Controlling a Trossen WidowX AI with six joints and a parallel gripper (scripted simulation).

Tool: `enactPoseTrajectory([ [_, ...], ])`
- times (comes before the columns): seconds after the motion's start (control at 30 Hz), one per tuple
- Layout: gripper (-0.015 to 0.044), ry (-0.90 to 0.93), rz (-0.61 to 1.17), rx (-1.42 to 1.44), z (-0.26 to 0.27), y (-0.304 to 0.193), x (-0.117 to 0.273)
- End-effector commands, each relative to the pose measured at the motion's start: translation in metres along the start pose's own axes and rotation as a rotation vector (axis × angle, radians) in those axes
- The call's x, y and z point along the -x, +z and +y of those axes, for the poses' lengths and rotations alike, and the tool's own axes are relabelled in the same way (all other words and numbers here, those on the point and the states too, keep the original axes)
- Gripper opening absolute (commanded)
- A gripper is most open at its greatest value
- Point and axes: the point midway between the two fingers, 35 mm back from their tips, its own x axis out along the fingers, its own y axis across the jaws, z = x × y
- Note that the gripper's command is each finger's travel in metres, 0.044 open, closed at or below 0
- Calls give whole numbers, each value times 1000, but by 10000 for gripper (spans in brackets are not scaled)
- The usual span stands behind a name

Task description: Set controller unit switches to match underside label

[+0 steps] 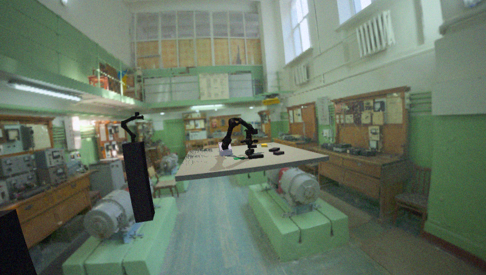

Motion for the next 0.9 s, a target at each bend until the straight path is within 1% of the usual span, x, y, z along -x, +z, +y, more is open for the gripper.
enactPoseTrajectory([
  [0.0,0,-4,-10,11,-2,1,-7],
  [0.87,0,-3,-10,11,-2,1,-11],
])
